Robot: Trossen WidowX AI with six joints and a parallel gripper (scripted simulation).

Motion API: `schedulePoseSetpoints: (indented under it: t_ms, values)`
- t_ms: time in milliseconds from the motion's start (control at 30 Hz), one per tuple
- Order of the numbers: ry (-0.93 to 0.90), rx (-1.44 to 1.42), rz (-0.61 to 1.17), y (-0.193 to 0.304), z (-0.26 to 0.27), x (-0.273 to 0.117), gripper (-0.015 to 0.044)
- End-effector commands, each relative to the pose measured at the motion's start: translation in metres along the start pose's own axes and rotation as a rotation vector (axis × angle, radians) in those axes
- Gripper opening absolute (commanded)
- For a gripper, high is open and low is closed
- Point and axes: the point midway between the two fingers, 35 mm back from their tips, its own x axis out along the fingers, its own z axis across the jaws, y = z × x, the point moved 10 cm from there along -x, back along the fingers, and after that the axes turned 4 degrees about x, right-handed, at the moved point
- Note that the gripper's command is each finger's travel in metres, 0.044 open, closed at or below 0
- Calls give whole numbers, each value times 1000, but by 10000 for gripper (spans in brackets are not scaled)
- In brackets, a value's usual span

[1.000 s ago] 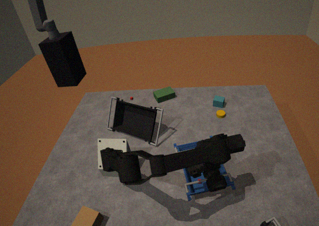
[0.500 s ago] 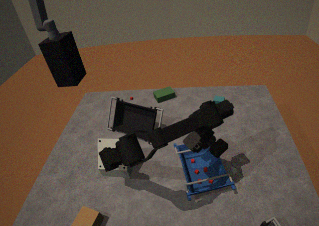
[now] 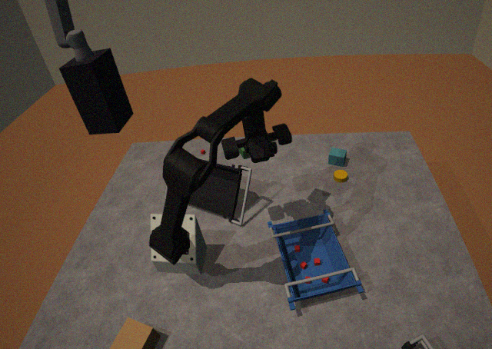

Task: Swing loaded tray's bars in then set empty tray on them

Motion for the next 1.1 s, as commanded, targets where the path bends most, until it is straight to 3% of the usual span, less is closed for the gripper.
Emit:
schedulePoseSetpoints:
  t_ms: [0,300,600,1067]
  values:
    - [33,-296,-31,51,-49,0,0]
    - [114,-877,-138,126,-171,17,0]
    - [115,-881,-139,127,-172,24,0]
    - [115,-881,-139,117,-174,82,0]
